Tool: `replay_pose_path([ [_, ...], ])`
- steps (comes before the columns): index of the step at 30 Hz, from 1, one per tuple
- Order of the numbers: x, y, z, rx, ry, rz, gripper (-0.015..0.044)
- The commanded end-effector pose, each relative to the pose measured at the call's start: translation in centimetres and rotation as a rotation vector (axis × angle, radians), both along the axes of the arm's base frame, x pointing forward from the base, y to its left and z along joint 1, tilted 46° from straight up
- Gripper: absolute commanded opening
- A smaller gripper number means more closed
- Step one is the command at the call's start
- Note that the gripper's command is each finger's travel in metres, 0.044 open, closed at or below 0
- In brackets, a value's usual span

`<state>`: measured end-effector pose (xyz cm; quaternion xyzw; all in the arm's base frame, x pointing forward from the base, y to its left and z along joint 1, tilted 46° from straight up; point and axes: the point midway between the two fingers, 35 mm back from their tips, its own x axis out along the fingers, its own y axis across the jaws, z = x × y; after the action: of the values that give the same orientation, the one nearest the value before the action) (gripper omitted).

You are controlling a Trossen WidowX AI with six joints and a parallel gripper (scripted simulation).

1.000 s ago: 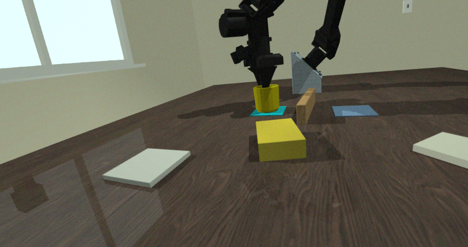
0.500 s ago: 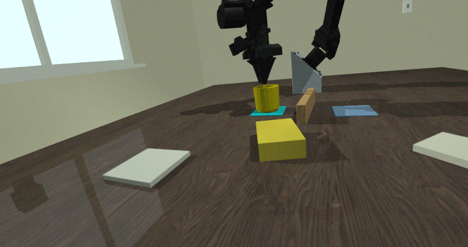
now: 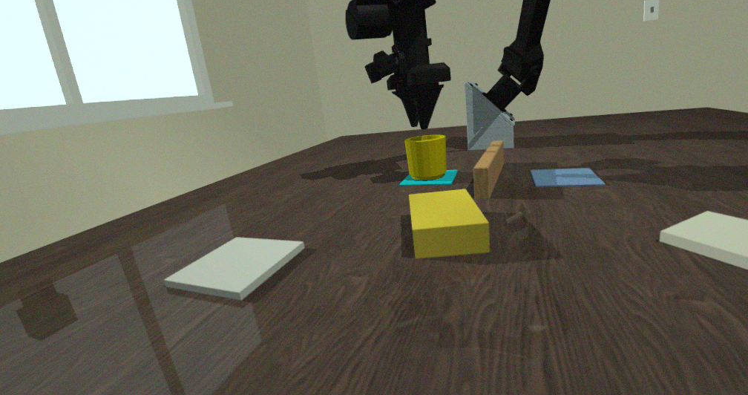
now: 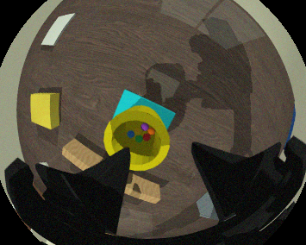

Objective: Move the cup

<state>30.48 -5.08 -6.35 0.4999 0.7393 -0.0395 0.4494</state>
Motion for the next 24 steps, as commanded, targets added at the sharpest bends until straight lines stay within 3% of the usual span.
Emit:
replay_pose_path([
  [1, 0.0, 0.0, 0.0, 0.0, 0.001, 0.0, 0.0383],
  [4, 0.1, -0.4, 0.4, -0.001, 0.001, 0.0, 0.044],
  [24, 1.0, -4.7, 4.4, -0.006, -0.001, 0.006, 0.044],
])
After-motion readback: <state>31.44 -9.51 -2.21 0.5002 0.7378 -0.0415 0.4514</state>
